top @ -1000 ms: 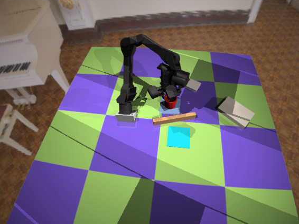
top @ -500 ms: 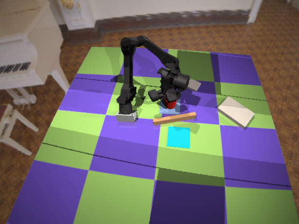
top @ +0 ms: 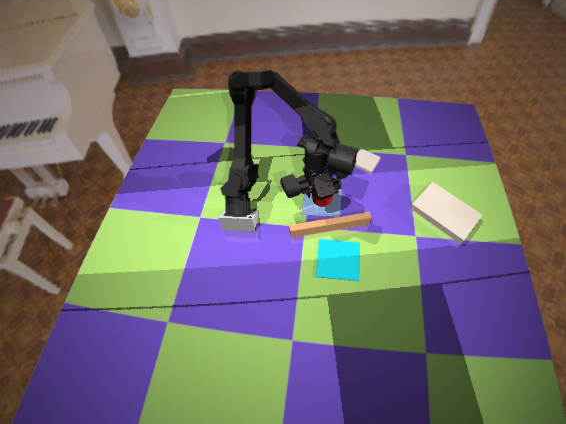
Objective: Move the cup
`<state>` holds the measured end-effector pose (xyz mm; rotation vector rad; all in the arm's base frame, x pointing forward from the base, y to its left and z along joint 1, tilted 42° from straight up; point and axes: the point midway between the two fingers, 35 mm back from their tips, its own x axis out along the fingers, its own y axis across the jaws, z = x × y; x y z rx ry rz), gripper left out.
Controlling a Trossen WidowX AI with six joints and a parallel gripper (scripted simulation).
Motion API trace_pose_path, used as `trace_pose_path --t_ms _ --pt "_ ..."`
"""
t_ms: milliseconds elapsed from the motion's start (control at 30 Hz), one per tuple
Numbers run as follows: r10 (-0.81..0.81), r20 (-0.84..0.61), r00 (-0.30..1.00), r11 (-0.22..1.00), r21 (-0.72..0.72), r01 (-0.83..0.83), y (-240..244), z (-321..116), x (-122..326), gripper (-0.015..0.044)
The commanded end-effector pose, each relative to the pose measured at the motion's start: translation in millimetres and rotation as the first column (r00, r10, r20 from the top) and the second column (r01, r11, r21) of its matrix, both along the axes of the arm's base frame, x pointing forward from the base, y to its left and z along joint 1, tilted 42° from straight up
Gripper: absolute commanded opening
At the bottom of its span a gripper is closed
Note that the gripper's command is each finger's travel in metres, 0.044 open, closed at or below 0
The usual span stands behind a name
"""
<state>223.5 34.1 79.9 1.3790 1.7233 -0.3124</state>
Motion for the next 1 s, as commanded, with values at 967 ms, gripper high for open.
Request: trace_pose_path --t_ms 967 --pt "0.000 -0.003 1.000 1.000 -0.001 0.000 -11.9 12.7 0.9 0.0000"
